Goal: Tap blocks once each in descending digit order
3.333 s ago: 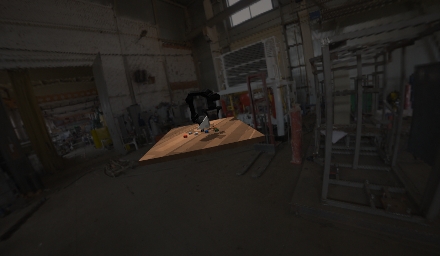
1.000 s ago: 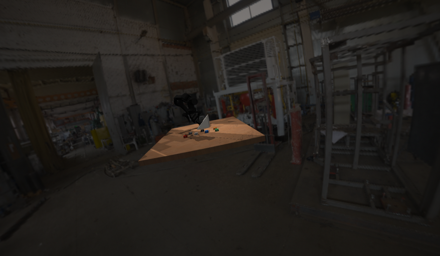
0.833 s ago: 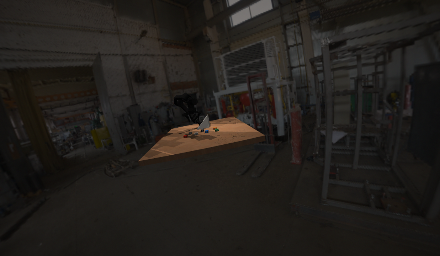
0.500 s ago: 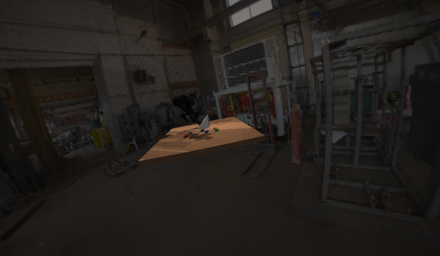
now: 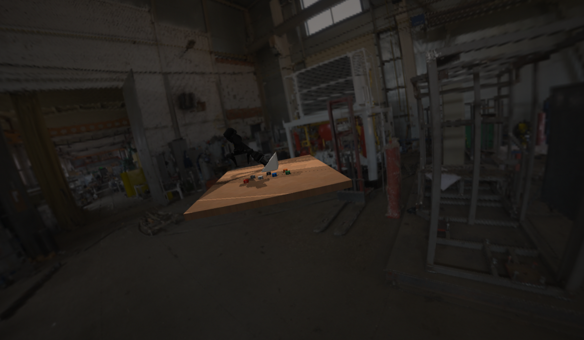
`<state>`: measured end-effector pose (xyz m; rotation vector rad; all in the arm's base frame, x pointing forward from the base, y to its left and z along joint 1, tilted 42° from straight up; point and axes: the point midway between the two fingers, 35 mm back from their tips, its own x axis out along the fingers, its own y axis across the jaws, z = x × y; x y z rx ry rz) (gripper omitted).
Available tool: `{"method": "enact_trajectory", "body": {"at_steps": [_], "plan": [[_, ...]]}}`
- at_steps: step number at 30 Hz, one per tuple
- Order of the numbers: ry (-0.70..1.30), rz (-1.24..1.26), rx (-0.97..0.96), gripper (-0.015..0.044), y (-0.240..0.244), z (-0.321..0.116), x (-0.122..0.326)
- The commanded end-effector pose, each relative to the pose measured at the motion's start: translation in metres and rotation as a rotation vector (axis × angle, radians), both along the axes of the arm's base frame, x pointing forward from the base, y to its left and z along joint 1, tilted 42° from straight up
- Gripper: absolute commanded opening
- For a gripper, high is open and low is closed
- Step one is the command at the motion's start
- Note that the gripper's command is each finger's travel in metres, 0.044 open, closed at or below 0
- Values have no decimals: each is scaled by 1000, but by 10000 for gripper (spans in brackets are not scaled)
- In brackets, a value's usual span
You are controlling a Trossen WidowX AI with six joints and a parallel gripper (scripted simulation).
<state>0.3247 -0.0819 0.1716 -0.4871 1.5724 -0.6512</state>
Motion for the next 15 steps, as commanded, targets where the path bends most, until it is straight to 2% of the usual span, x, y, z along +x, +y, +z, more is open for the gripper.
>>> {"method": "enact_trajectory", "body": {"at_steps": [1,12,15], "plan": [[3,3,0,400,0,0,0],[2,3,1,400,3,-1,0],[0,9,19,400,41,-29,-10]]}}
